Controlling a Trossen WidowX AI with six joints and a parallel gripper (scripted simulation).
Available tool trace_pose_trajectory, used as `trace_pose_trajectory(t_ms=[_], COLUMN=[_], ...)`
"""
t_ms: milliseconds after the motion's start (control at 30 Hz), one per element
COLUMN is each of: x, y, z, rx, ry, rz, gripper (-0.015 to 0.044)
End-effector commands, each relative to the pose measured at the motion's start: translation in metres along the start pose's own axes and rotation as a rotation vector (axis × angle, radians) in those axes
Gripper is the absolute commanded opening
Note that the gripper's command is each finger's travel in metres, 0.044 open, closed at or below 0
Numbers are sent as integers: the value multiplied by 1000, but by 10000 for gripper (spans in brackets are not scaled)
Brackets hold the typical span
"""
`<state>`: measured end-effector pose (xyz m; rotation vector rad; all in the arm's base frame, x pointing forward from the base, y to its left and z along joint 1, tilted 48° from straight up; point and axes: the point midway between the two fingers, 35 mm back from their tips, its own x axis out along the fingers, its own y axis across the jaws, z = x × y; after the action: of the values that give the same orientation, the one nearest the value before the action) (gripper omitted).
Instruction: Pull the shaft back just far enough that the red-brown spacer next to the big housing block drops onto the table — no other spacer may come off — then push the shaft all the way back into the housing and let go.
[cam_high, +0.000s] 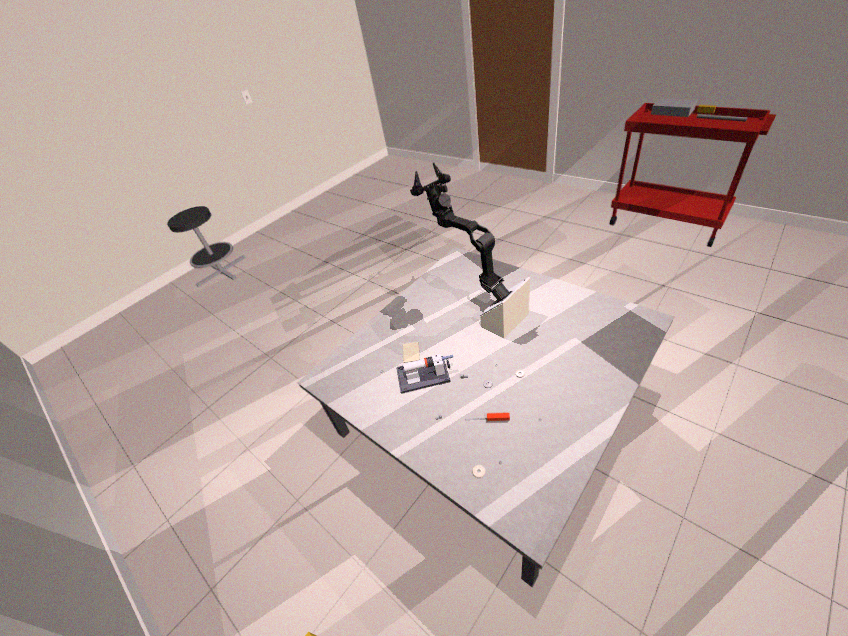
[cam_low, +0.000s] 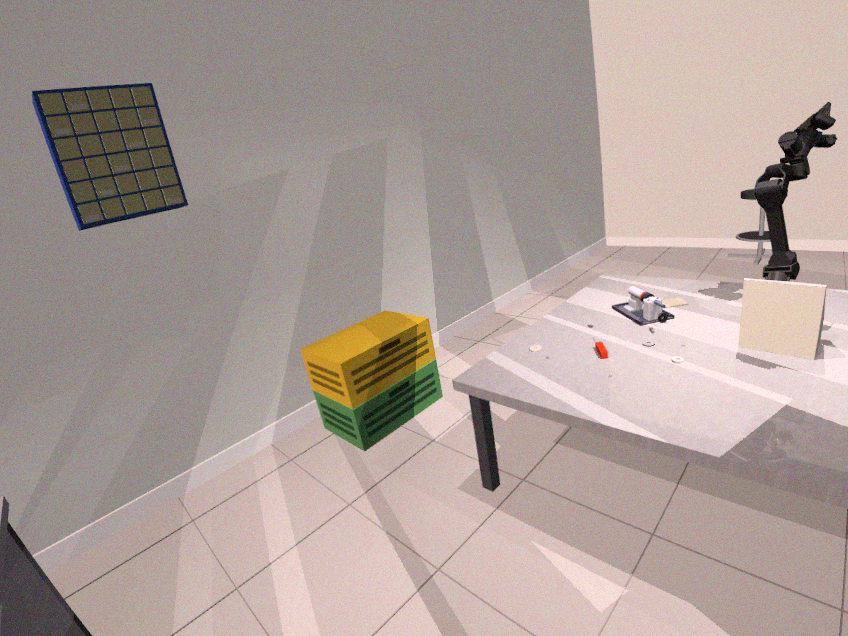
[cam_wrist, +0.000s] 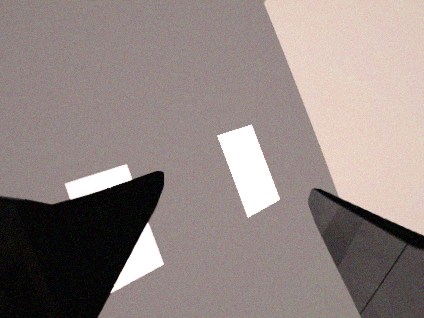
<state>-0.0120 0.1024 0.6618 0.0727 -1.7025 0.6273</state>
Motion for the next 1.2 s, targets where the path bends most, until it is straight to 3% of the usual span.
trace_pose_trajectory(t_ms=[0,233,533,867,1167], x=[-3,-38,-128,-264,-401], y=[-44,-134,-254,-356,-399], z=[55,129,169,144,71], rx=[-49,-124,-223,-344,-447], ry=[-161,-380,-519,-458,-183], rz=[-121,-398,-837,-1369,-1833], gripper=[440,440,440,440,440])
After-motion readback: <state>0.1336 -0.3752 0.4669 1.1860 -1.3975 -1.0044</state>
